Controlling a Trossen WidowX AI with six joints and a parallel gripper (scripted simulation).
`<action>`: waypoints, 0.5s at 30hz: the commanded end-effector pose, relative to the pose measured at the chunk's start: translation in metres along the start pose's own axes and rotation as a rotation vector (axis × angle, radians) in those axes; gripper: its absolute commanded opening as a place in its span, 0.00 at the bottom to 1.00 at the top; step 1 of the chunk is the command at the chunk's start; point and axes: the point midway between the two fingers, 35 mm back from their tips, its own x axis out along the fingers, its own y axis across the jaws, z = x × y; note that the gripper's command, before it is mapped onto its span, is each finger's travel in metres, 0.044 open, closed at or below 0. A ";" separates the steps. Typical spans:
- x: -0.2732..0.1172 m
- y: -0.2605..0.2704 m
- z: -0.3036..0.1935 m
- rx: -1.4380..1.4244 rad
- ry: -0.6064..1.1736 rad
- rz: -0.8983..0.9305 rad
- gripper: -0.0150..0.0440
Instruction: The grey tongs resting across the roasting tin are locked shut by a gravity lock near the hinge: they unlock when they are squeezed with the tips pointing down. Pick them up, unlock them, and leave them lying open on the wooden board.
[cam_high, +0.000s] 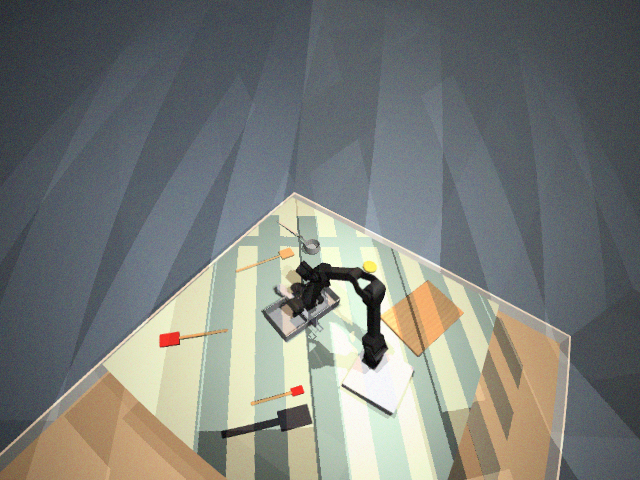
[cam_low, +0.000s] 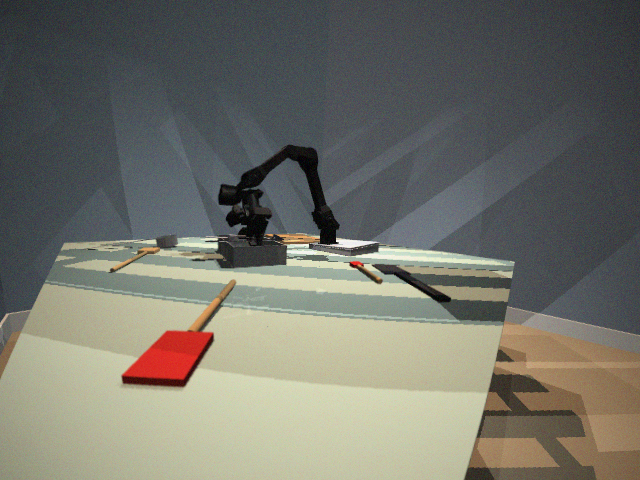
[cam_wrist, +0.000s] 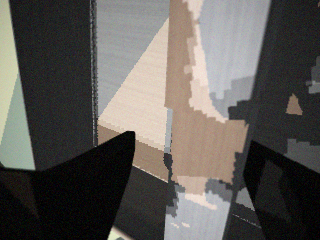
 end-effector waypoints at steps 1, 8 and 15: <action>0.004 -0.001 -0.002 0.011 0.010 0.002 0.69; 0.000 0.000 0.000 0.001 0.001 0.000 0.45; 0.000 0.000 0.000 0.001 0.001 0.000 0.37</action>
